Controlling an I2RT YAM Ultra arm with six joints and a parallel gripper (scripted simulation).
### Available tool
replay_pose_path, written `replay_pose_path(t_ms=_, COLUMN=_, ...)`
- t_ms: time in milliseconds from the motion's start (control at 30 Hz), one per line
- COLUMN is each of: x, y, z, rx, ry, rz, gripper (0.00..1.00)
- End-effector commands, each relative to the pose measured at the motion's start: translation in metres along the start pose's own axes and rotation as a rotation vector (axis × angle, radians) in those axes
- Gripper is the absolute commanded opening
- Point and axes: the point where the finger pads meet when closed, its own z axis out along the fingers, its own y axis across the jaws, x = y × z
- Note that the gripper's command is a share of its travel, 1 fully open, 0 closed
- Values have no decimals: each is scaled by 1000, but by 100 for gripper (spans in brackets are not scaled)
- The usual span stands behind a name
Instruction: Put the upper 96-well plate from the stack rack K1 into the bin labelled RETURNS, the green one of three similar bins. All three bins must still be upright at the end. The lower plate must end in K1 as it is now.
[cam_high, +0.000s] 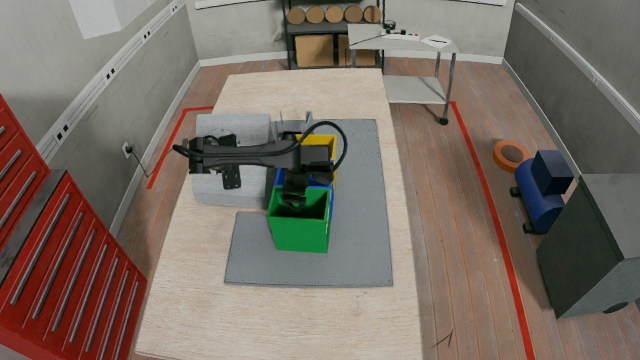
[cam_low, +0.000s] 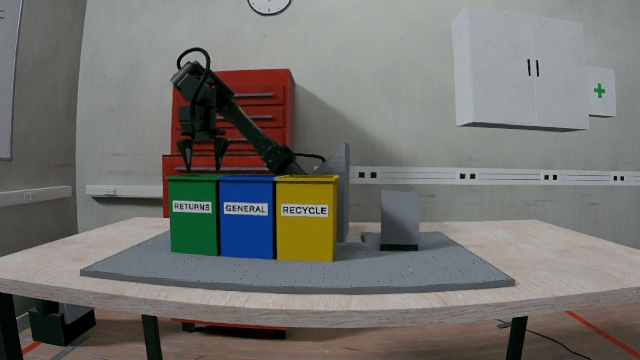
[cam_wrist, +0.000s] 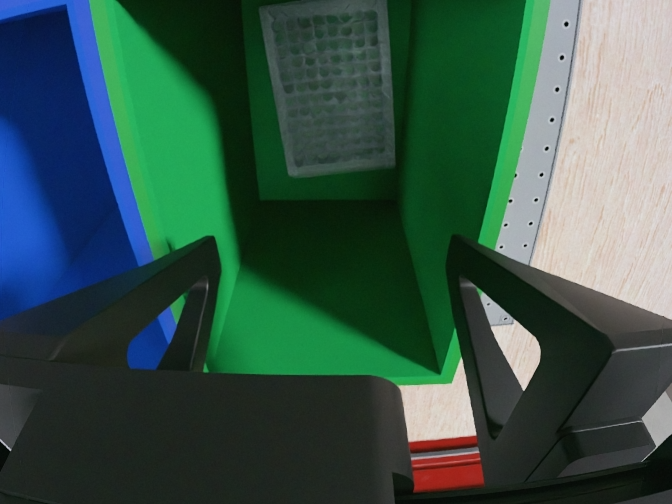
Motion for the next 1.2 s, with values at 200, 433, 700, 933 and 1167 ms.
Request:
replay_pose_path(t_ms=200, x=-4, y=4, z=-26, rx=-9, ry=-19, rz=-2, gripper=82)
replay_pose_path(t_ms=433, x=-5, y=2, z=-38, rx=-12, ry=-34, rz=13, gripper=82)
replay_pose_path(t_ms=700, x=-5, y=1, z=-38, rx=-8, ry=-36, rz=15, gripper=82)
replay_pose_path(t_ms=933, x=-5, y=1, z=-38, rx=-8, ry=-36, rz=15, gripper=82)
replay_pose_path(t_ms=1167, x=-5, y=1, z=-38, rx=-8, ry=-36, rz=15, gripper=82)
